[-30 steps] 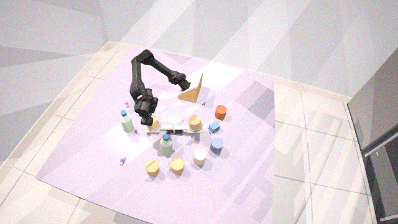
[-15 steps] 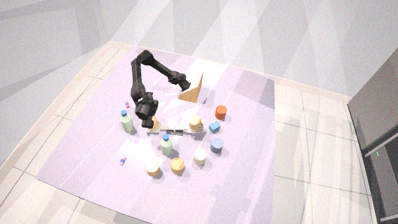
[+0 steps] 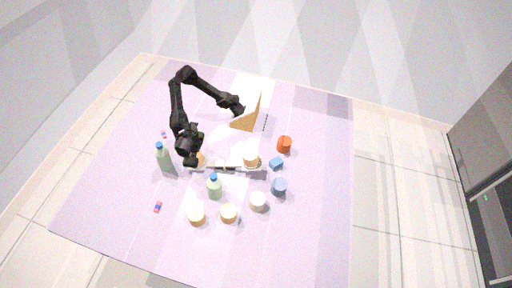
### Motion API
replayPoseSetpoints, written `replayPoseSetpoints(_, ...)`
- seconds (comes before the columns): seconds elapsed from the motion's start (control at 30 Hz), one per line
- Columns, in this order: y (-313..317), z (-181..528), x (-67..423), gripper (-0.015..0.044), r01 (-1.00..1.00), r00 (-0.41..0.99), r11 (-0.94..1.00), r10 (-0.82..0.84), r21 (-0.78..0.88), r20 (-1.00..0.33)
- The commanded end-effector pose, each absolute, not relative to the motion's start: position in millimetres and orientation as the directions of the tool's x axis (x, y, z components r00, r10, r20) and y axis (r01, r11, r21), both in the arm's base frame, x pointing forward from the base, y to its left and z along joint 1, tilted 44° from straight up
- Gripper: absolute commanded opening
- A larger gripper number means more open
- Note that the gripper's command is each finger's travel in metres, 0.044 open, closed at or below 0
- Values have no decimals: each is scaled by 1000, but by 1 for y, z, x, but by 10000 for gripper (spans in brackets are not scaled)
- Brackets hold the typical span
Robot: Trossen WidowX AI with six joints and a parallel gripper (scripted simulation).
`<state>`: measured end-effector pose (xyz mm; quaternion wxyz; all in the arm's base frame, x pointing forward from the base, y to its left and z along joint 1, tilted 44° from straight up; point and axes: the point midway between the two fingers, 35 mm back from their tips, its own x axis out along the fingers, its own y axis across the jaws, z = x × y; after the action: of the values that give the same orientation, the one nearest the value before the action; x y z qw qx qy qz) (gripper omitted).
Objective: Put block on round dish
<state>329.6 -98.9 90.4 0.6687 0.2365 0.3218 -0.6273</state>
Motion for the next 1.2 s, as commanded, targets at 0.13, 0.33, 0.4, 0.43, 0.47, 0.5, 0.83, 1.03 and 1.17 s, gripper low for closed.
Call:
replayPoseSetpoints(0.13,-102,87,329,355,990,5,103,-690,-92,-724)
replayPoseSetpoints(0.33,-102,87,329,315,990,5,103,-690,-92,-724)
replayPoseSetpoints(0.4,-102,87,329,301,990,5,103,-690,-92,-724)
replayPoseSetpoints(0.43,-102,87,329,275,990,5,103,-690,-92,-724)
replayPoseSetpoints(0.47,-102,87,329,249,990,5,103,-690,-92,-724)
replayPoseSetpoints(0.5,-102,87,329,222,990,5,103,-690,-92,-724)
replayPoseSetpoints(0.83,-94,95,331,0,990,6,106,-688,-91,-725)
replayPoseSetpoints(1.03,-88,100,333,0,990,8,107,-687,-91,-727)
replayPoseSetpoints(1.17,-85,104,333,0,990,8,108,-686,-91,-727)
